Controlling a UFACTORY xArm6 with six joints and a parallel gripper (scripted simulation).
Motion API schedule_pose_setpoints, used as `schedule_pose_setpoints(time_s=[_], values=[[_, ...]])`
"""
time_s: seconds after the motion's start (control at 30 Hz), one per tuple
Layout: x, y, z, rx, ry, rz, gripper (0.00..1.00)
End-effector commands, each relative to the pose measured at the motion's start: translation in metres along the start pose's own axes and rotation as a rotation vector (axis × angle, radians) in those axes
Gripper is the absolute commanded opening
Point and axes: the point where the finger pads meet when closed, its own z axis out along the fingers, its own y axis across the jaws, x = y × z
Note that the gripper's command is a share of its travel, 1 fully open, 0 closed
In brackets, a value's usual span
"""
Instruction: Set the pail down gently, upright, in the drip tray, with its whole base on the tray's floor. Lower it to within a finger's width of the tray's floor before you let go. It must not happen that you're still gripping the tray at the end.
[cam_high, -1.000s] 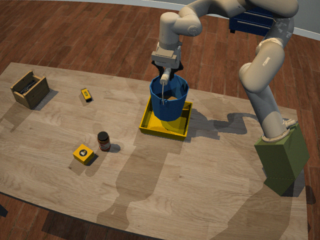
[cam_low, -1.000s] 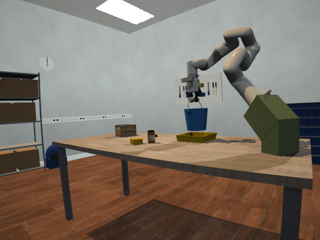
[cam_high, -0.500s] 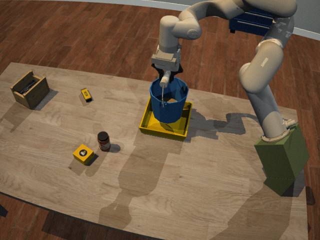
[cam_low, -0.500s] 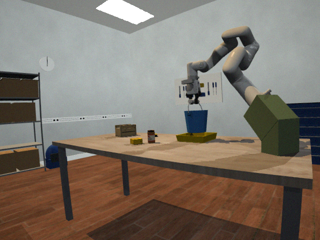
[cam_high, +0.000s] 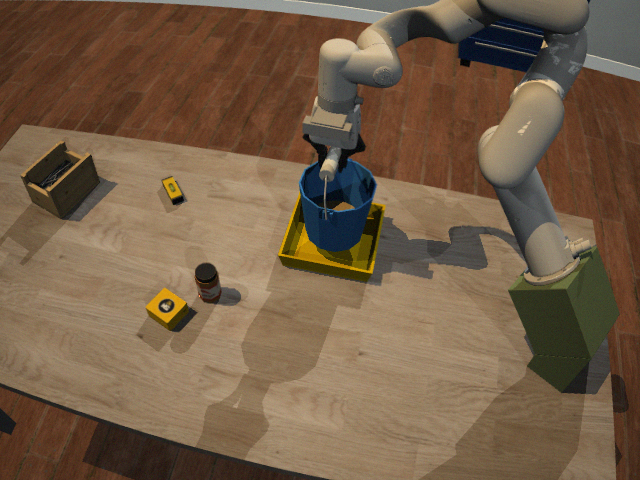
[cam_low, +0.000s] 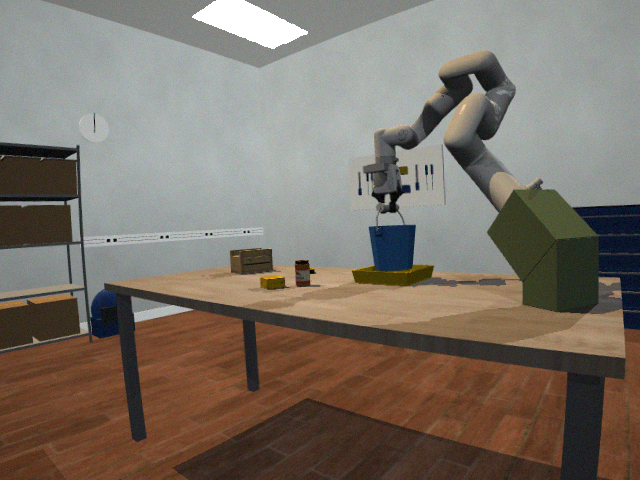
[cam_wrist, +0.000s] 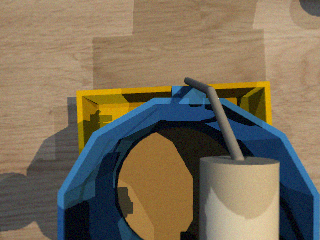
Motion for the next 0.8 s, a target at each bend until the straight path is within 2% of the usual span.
schedule_pose_setpoints(time_s=[0.0,0.77], values=[[0.0,0.001,0.006,-0.004,0.001,0.001,0.0],[0.0,0.002,0.027,-0.004,0.0,0.001,0.0]])
